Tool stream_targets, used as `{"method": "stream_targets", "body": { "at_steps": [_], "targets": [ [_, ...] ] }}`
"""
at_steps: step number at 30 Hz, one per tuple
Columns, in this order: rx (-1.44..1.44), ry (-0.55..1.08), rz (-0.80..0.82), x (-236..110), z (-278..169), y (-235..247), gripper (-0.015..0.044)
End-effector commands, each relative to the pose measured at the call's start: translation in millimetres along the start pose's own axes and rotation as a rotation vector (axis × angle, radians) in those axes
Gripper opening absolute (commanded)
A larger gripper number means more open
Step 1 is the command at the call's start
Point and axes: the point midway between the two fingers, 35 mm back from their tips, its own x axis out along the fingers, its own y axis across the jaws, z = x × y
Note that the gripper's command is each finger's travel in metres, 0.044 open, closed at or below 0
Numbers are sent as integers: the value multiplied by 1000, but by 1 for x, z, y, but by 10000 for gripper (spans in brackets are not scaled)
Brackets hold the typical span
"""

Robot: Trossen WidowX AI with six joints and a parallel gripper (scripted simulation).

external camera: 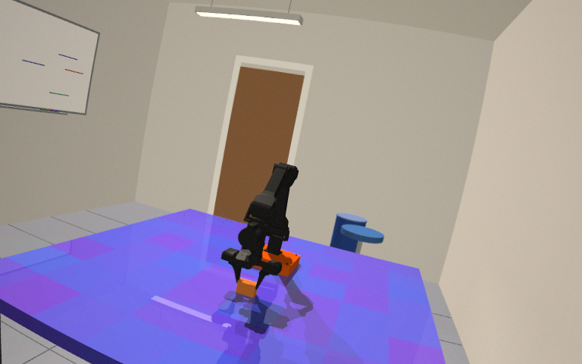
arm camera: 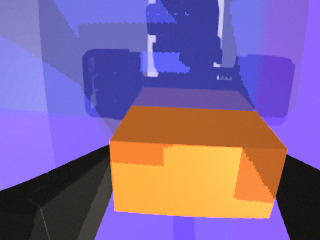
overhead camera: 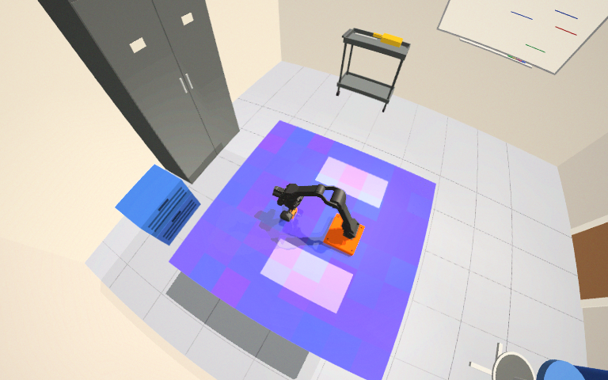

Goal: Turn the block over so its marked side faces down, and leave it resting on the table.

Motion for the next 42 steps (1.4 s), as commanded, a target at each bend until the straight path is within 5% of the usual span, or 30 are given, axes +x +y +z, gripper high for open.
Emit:
{"method": "stream_targets", "body": {
  "at_steps": [1,18,24,42],
  "targets": [
    [3,9,5,4,-1,1,256],
    [3,9,5,4,-1,1,142],
    [3,9,5,-25,-1,1,0],
    [1,-168,1,-18,2,1,0]
  ]
}}
